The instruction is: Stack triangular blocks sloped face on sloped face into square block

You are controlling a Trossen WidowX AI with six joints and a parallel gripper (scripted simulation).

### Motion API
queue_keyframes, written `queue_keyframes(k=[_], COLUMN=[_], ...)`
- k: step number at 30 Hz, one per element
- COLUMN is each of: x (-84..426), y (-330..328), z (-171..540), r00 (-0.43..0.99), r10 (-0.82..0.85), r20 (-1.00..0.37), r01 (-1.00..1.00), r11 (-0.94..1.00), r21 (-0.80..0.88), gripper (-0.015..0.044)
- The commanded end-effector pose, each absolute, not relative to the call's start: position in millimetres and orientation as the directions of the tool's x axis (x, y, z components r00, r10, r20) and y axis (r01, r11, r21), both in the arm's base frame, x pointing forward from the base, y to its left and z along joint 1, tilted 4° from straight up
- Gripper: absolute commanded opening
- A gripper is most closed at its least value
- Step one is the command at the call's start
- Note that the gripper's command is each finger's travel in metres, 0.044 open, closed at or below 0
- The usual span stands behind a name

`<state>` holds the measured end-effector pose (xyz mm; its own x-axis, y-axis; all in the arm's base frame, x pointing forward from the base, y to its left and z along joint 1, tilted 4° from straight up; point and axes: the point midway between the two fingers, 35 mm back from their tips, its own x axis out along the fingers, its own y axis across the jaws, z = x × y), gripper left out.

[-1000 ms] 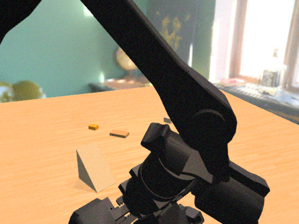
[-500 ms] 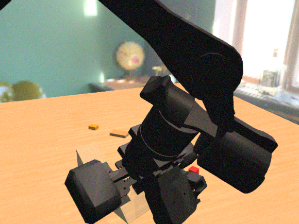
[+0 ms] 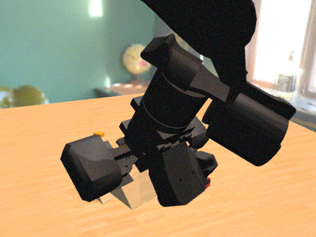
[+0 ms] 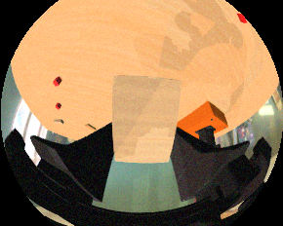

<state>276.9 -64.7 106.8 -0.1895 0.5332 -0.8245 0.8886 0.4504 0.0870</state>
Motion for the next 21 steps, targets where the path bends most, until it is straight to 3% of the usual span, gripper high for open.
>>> queue_keyframes(k=[1,21], x=[276.6,274.4], y=[-64.4,-61.1], z=[106.3,106.9], r00=[-0.189,-0.164], r10=[0.528,0.457], r20=[-0.828,-0.874], r01=[0.866,0.366], r11=[0.487,0.851], r21=[0.113,0.376], gripper=[0.0000,0.0000])
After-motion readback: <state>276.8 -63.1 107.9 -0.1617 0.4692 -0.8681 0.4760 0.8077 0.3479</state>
